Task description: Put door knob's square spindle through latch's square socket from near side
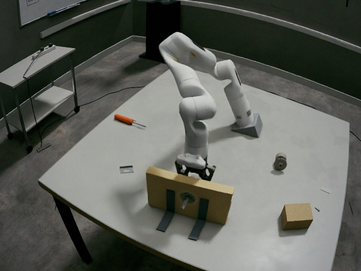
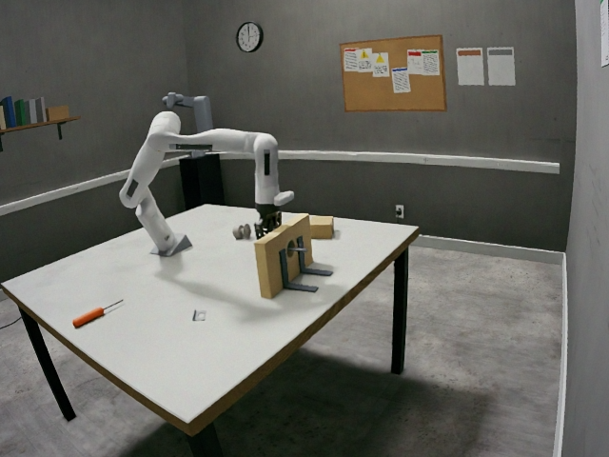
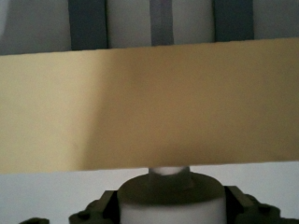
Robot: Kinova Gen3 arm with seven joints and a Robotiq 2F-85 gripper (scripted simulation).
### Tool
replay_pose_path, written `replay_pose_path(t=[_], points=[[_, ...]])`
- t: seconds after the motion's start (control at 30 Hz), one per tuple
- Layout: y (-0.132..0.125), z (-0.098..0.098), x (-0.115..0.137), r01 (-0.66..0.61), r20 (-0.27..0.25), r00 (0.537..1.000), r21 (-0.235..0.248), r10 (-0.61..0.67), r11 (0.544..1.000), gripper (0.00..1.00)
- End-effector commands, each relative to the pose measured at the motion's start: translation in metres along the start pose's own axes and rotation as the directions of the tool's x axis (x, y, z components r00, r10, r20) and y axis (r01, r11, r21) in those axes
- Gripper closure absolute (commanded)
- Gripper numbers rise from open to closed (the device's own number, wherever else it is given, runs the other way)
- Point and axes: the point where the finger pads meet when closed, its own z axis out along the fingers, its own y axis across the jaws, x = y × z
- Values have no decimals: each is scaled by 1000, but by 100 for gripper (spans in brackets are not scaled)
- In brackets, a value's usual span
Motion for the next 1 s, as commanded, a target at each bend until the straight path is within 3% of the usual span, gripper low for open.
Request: replay_pose_path(t=[0.0, 0.6, 0.63, 0.97], points=[[0, -1, 1, 0, -2, 1000, 0, 0, 1000, 37], [0, -1, 1, 0, -2, 1000, 0, 0, 1000, 37], [0, -1, 1, 0, -2, 1000, 0, 0, 1000, 10], [0, -1, 1, 0, -2, 1000, 0, 0, 1000, 10]])
